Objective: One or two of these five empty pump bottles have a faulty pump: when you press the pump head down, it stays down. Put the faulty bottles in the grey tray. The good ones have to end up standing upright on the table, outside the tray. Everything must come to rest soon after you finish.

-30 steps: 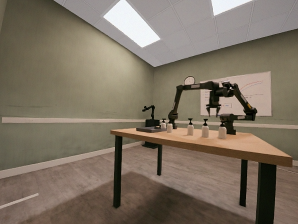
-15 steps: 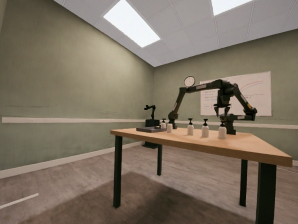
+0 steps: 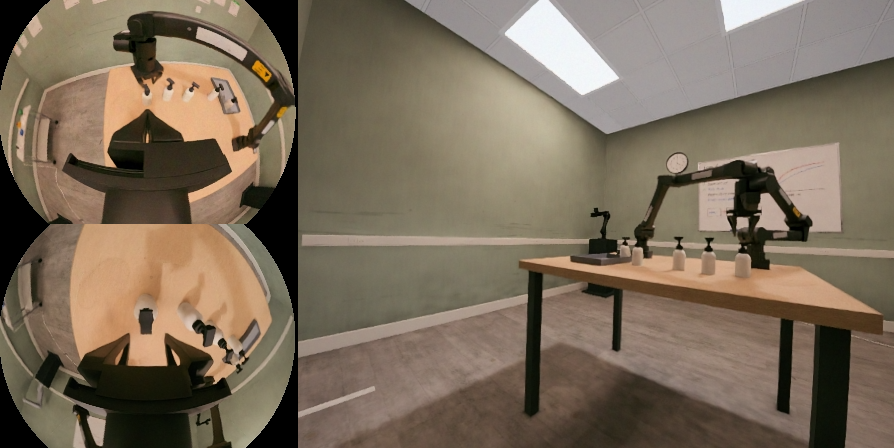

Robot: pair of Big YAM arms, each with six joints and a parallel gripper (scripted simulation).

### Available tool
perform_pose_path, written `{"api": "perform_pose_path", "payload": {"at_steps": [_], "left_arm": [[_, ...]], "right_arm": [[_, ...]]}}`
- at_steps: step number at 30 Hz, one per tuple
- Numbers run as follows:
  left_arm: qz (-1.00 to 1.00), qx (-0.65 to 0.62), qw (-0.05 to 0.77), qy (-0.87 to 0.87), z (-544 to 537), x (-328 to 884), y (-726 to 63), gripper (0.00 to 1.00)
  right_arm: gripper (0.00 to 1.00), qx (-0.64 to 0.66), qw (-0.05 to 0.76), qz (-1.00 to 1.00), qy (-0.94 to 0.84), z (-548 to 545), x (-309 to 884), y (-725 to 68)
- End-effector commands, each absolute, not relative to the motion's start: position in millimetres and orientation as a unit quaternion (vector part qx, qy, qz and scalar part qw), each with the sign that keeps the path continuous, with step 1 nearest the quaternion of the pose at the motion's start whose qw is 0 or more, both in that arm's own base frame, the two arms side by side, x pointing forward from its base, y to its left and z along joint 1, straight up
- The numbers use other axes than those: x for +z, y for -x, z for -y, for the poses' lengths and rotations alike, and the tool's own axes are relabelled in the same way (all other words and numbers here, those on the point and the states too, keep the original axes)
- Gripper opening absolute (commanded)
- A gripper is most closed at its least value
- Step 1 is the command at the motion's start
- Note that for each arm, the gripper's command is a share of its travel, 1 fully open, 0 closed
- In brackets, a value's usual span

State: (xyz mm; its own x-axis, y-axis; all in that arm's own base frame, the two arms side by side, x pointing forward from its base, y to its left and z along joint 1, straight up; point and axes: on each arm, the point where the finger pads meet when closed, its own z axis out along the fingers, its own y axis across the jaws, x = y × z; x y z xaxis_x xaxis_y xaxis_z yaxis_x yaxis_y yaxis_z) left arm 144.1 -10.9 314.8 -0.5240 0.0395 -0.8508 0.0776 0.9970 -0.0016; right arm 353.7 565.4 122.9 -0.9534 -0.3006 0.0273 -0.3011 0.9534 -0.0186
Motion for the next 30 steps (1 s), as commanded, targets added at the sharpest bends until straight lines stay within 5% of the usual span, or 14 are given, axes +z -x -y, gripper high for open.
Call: {"api": "perform_pose_path", "payload": {"at_steps": [1, 30], "left_arm": [[-0.871, -0.022, 0.489, -0.032, 10, 318, -141, 0.0], [-0.871, -0.022, 0.489, -0.032, 10, 318, -141, 0.0]], "right_arm": [[0.51, -0.01, -0.008, 0.988, -0.153, -577, 140, -359], [0.51, 0.0, 0.0, 0.988, -0.153, -576, 86, -359]]}}
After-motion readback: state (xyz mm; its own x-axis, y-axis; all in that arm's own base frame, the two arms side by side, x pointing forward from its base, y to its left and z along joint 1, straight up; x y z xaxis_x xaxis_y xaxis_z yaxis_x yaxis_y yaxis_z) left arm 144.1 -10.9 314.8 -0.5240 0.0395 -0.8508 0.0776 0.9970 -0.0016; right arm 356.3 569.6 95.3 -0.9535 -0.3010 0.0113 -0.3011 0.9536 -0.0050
